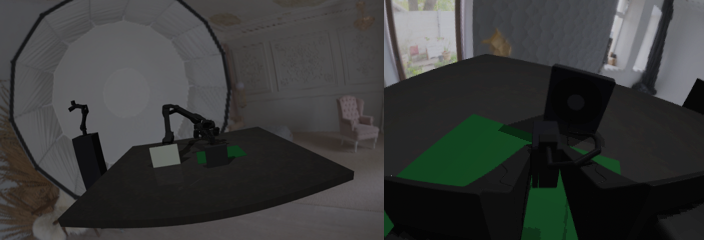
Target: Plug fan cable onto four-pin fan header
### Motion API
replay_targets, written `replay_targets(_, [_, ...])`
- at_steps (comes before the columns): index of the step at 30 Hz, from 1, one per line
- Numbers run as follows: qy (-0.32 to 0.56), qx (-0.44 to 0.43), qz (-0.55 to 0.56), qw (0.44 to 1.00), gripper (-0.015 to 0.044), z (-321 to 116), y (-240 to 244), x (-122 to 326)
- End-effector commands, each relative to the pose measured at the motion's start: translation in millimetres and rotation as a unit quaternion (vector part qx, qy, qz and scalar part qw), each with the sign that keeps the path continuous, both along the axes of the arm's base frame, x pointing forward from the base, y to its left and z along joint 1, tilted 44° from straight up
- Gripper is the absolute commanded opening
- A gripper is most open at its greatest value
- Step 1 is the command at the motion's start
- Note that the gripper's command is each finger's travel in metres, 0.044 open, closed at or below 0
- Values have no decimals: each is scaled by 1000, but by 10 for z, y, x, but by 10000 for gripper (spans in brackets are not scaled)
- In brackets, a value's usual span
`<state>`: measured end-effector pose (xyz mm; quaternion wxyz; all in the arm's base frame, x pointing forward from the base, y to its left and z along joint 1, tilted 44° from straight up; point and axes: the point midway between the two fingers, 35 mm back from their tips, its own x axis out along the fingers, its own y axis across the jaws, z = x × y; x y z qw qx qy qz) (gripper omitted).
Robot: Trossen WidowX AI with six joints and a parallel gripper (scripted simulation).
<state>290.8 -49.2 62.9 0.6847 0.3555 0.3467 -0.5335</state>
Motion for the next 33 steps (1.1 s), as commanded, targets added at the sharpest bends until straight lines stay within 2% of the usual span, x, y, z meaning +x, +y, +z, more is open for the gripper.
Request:
replay_targets(1, [-29,-23,-9,999,0,52,15,5])
replay_targets(9, [-73,-53,-19,996,0,128,50,12])
replay_targets(33, [-64,-46,-17,997,0,174,-14,4])
